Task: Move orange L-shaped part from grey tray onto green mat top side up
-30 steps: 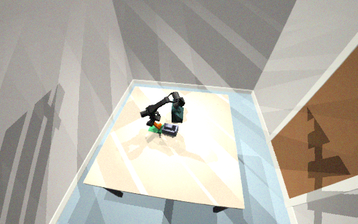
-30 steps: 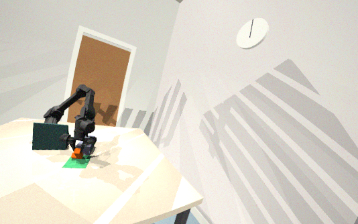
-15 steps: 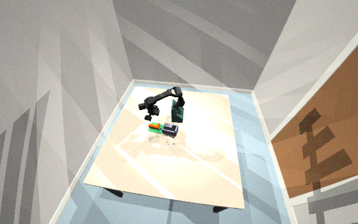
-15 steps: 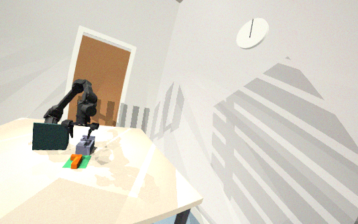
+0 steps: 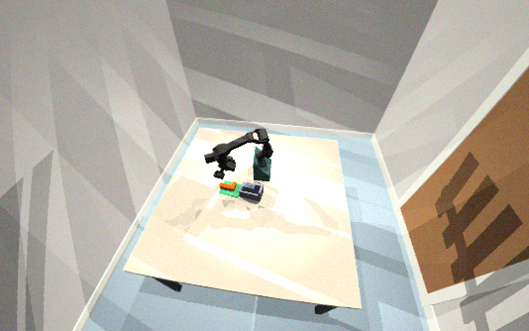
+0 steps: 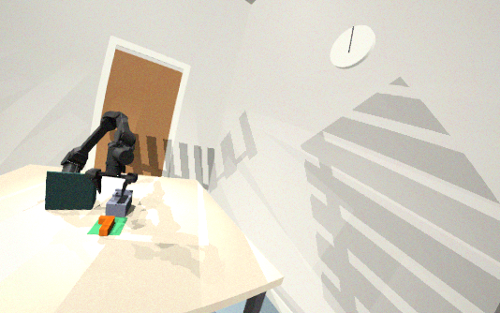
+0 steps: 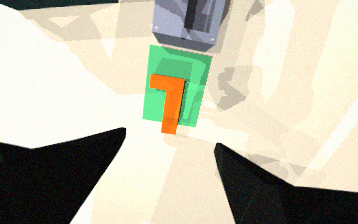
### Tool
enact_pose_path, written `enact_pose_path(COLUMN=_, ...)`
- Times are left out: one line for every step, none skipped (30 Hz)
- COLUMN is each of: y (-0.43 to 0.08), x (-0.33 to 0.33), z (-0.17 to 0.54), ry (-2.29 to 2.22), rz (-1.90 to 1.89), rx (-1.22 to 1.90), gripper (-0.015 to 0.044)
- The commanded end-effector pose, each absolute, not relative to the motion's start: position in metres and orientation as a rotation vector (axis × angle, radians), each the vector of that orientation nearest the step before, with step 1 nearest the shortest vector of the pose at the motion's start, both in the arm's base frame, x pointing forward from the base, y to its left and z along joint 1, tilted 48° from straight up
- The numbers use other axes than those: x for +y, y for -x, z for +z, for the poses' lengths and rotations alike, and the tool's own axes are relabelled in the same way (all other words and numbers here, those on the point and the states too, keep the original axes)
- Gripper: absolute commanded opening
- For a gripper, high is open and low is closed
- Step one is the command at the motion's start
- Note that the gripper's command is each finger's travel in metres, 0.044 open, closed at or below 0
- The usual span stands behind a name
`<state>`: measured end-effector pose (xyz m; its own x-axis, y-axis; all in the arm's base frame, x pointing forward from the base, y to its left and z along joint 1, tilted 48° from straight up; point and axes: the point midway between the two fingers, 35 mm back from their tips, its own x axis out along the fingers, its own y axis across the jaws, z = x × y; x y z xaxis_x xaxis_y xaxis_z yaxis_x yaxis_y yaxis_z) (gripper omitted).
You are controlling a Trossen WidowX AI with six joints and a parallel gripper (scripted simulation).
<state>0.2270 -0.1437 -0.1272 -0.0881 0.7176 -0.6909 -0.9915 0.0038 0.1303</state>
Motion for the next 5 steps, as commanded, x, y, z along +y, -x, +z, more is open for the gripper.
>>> enact_pose_path(y=-0.2274, x=-0.1442, z=-0.1272, ry=0.508, rz=1.526, rx=0.706, gripper=0.04)
enact_pose_path(y=-0.2274, x=-0.1442, z=-0.1272, ry=0.508, rz=1.526, rx=0.706, gripper=0.04)
enact_pose_path(y=-0.2274, x=-0.1442, z=-0.1272, ry=0.508, rz=1.526, rx=0.706, gripper=0.04)
enact_pose_path(y=-0.2274, x=-0.1442, z=-0.1272, ry=0.508, rz=1.526, rx=0.706, gripper=0.04)
enact_pose_path(y=-0.2274, x=-0.1442, z=-0.1272, ry=0.508, rz=1.526, rx=0.706, gripper=0.04)
